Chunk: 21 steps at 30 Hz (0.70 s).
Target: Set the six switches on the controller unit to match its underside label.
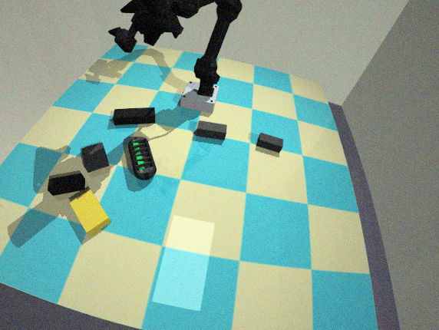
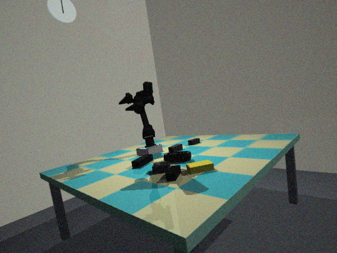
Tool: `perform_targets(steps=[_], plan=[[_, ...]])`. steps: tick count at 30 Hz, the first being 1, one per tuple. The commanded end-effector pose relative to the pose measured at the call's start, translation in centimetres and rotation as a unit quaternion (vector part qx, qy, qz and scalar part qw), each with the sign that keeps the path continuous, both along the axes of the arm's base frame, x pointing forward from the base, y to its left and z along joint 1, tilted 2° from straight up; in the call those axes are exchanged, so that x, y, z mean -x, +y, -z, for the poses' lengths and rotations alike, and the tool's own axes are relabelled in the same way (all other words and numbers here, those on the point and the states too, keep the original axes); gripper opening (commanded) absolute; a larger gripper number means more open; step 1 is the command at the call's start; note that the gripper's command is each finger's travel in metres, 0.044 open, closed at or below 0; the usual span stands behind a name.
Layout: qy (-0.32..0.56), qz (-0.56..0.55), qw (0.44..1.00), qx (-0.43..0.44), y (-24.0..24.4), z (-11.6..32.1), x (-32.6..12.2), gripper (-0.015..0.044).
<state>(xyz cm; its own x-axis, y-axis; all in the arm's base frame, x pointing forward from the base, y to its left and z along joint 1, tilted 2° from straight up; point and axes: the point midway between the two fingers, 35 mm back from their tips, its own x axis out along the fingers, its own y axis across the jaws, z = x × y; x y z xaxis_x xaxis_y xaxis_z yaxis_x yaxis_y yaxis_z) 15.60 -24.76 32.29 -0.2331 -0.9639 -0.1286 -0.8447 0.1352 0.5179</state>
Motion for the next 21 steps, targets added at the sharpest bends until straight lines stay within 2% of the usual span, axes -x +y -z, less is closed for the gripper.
perform_targets(steps=[1,5,10,15,21], plan=[[0.000,0.000,1.000,0.000,0.0,0.0,0.0,0.0374],[0.011,-0.012,1.000,-0.010,-0.2,0.1,-0.8,0.0269],[0.093,-0.101,0.987,-0.088,-1.6,1.4,-6.4,0.0137],[0.174,-0.194,0.951,-0.167,-2.2,4.0,-12.1,0.0006],[0.263,-0.307,0.878,-0.258,-1.9,8.3,-18.5,0.0000]])
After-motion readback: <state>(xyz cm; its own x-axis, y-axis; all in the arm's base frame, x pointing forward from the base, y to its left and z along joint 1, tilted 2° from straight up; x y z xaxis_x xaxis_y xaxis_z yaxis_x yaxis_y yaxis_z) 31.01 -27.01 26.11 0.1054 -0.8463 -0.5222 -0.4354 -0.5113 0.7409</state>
